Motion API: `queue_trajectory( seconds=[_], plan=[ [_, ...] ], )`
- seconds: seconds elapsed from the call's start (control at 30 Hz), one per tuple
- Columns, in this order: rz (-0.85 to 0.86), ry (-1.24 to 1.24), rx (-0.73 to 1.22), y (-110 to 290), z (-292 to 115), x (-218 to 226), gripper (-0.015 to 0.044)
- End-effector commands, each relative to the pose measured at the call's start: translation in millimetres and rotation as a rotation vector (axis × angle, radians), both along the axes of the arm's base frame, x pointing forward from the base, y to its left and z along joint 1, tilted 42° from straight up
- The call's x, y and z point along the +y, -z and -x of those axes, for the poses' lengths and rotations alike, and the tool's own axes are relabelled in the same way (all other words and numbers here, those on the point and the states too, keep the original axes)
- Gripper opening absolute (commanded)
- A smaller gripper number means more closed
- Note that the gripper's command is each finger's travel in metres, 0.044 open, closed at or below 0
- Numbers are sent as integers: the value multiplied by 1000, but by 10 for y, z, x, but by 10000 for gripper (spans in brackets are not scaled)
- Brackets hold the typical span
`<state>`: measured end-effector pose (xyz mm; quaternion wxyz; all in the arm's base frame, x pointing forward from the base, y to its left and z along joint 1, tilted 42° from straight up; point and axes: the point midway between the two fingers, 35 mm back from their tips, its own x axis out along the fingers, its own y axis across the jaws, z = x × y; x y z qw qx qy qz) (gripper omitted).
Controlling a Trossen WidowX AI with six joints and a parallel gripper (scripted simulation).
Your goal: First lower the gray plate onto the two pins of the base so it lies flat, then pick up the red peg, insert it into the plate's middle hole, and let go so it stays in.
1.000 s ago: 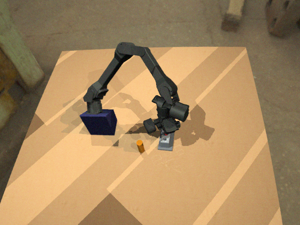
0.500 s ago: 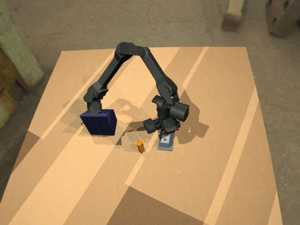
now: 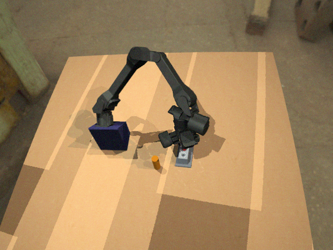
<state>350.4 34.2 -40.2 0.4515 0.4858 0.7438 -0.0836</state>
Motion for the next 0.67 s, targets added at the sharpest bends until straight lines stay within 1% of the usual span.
queue_trajectory(
  seconds=[0.0,0.63],
  plan=[
    [-2,0,-4,-25,-5,-21,150],
    [-1,0,-4,-117,8,-102,150]
  ],
)
